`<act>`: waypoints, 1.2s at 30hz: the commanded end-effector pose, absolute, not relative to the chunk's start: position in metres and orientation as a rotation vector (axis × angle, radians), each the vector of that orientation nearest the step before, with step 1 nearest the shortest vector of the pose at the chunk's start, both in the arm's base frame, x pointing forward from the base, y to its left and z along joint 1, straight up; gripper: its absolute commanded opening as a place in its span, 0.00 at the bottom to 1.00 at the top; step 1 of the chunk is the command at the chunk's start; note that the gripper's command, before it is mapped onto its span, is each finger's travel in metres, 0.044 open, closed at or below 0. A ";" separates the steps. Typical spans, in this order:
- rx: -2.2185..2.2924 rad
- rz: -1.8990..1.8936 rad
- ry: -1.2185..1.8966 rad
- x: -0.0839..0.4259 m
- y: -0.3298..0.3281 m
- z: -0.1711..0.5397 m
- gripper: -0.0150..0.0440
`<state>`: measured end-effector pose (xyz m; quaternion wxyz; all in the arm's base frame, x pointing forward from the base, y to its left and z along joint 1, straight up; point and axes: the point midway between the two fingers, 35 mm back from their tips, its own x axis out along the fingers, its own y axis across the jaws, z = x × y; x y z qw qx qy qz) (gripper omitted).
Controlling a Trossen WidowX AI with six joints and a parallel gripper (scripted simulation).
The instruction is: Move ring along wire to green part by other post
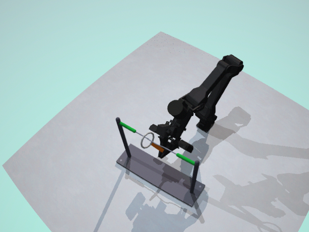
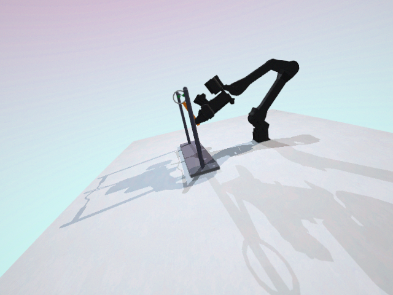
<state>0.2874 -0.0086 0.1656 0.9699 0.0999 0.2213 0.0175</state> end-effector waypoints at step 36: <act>-0.095 0.150 0.405 0.291 -0.009 0.176 0.00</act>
